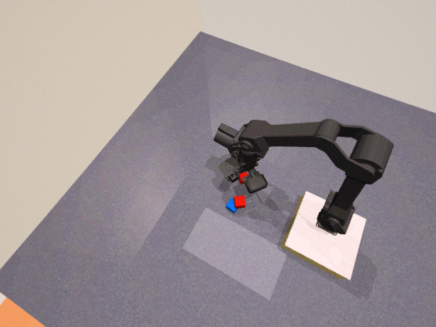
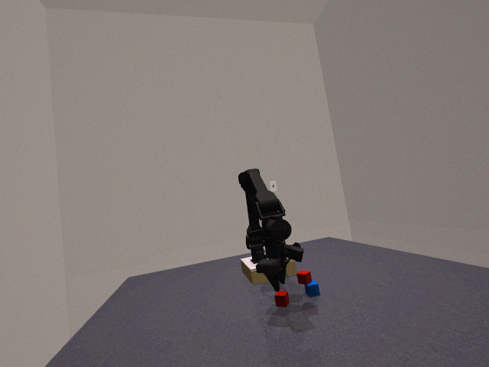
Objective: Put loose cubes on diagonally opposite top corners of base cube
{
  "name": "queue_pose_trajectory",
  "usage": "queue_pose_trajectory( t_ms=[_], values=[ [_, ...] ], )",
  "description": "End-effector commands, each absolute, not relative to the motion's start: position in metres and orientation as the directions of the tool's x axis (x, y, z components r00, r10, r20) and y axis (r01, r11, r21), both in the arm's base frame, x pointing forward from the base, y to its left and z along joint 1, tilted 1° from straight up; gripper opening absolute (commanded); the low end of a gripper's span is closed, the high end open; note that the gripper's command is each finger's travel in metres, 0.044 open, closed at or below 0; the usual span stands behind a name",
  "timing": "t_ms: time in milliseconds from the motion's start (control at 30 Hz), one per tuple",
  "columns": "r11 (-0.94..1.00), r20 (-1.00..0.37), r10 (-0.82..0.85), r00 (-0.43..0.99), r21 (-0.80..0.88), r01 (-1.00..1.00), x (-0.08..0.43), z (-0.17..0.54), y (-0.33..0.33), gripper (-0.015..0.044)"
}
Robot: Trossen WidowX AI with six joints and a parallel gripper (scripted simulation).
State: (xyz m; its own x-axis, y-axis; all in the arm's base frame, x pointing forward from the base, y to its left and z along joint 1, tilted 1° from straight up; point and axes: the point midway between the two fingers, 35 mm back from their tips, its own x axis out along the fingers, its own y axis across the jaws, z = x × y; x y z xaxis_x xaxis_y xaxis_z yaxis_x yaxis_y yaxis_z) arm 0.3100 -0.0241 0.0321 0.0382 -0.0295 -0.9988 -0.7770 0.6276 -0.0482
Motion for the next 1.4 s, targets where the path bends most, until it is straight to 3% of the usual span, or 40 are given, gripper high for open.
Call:
queue_pose_trajectory(
  t_ms=[0, 600, 800, 1367],
  values=[
    [0.624, -0.999, -0.026, 0.026, -0.036, -0.781, 0.308, 0.024, -0.024, 0.0265],
    [0.624, -0.999, -0.026, 0.026, -0.036, -0.781, 0.308, -0.003, -0.024, 0.0265],
    [0.624, -0.999, -0.026, 0.026, -0.036, -0.781, 0.308, -0.003, -0.024, 0.0107],
    [0.624, -0.999, -0.026, 0.027, -0.037, -0.781, 0.313, 0.035, -0.024, 0.0105]
  ],
)
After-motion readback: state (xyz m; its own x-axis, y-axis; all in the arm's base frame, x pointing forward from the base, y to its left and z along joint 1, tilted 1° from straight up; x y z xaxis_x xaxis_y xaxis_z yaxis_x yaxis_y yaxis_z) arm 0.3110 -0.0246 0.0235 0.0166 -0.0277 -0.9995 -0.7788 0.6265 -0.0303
